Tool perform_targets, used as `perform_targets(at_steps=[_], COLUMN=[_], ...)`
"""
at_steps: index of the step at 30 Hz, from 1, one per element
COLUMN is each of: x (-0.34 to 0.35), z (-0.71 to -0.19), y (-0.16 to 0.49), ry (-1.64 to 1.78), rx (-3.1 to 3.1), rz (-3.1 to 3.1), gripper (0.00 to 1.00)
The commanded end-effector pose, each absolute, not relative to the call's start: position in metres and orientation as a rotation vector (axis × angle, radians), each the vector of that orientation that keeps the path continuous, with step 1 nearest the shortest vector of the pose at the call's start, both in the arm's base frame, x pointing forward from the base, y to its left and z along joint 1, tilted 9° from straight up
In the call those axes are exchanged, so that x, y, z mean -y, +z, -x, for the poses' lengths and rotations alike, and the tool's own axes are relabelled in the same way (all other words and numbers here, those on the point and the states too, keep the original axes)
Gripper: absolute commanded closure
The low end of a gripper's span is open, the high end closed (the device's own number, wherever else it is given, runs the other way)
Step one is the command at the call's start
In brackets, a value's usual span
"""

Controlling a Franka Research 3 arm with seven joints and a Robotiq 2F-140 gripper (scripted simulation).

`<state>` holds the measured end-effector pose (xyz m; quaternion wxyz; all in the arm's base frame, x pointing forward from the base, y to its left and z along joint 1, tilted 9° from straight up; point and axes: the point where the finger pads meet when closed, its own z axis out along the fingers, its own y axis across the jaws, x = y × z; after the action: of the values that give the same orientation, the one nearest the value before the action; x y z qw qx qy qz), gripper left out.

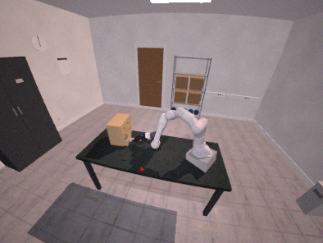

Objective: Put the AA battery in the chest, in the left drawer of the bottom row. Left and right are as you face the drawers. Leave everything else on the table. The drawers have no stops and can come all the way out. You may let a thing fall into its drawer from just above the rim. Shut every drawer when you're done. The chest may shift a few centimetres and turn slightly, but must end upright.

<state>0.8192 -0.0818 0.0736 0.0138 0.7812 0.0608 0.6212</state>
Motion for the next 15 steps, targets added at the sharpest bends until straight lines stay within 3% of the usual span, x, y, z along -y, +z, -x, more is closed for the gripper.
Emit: perform_targets(at_steps=[1, 15], x=[0.0838, 0.0847], z=[-0.8132, -0.8037], y=[0.0734, 0.0722], ry=[1.936, 1.936], rx=[-0.195, -0.195], rz=[-2.426, -2.426], gripper=[0.83, 0.83])
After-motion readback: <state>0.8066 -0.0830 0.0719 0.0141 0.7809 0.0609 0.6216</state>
